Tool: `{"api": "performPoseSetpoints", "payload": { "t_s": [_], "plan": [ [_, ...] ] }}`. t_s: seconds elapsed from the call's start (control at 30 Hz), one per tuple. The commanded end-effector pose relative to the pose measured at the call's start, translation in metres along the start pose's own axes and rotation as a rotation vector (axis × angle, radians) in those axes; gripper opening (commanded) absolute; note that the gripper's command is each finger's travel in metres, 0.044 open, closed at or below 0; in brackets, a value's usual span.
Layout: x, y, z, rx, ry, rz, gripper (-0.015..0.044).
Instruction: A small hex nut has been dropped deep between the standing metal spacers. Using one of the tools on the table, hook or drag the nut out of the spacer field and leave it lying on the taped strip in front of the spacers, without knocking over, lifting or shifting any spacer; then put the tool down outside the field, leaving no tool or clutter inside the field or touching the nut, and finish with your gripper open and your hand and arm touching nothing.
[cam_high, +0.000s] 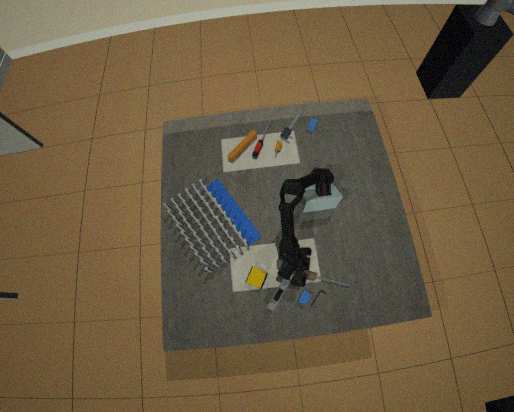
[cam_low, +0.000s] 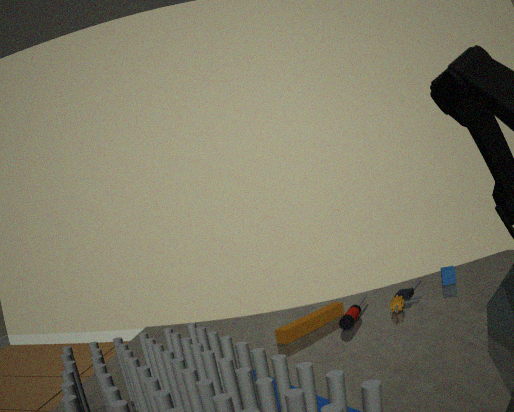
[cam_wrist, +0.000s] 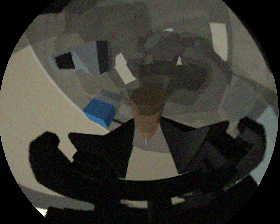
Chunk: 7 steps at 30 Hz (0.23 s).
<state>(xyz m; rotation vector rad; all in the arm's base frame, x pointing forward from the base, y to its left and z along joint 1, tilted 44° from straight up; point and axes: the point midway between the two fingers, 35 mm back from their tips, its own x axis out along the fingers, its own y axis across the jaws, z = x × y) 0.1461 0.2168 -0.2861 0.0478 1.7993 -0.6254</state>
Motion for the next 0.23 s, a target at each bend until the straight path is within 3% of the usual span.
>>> {"api": "performPoseSetpoints", "payload": {
  "t_s": [0.0, 0.2],
  "plan": [
    [-0.0002, 0.0001, -0.0001, 0.0, 0.0, 0.0, 0.0289],
    [-0.0002, 0.0001, -0.0001, 0.0, 0.0, 0.0, 0.044]
  ]
}}
